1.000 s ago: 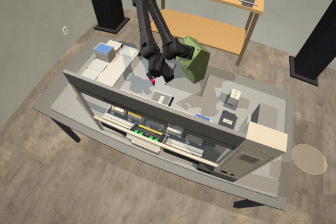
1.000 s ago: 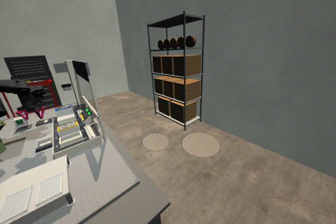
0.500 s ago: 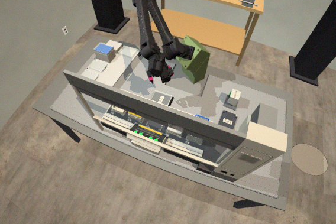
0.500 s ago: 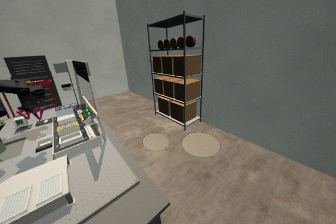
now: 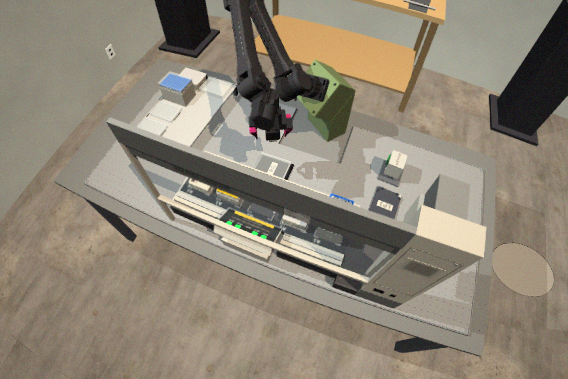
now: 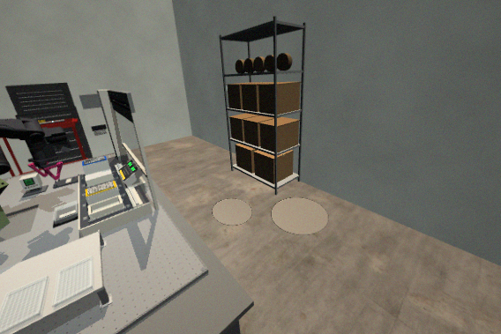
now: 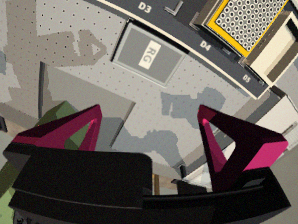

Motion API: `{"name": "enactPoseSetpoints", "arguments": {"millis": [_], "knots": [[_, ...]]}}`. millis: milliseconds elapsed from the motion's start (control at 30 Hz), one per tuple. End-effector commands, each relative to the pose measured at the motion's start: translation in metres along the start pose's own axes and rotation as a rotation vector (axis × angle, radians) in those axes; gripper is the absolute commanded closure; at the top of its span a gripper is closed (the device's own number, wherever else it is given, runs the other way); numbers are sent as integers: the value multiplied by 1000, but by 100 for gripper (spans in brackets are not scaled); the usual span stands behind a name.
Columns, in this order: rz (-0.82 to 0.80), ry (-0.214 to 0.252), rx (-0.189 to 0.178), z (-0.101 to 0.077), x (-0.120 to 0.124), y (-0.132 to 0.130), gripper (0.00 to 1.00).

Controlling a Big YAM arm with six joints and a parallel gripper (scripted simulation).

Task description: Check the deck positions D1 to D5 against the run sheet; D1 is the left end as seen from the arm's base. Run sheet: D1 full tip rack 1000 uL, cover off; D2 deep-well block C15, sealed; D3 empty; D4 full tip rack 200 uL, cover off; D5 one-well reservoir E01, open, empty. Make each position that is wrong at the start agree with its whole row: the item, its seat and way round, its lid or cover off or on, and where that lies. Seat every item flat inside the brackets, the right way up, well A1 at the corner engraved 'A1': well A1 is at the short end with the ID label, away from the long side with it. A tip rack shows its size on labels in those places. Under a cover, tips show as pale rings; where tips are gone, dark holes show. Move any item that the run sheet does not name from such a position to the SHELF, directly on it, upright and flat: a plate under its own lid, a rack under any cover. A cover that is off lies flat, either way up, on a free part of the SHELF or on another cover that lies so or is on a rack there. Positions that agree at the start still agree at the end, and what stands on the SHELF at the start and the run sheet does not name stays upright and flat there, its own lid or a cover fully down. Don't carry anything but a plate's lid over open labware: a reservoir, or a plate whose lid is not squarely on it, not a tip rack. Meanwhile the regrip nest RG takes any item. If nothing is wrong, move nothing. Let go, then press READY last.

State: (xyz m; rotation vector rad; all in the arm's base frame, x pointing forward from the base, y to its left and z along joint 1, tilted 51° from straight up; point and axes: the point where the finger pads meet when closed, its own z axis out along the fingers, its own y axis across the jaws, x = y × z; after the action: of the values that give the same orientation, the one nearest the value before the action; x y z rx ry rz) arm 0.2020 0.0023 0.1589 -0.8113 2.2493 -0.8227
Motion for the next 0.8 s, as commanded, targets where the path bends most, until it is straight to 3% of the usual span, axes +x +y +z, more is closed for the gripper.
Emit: {"name": "enactPoseSetpoints", "arguments": {"millis": [0, 767], "knots": [[91, -4, -2, -3, -3, 1, 0], [477, -4, -2, -3, -3, 1, 0]]}}
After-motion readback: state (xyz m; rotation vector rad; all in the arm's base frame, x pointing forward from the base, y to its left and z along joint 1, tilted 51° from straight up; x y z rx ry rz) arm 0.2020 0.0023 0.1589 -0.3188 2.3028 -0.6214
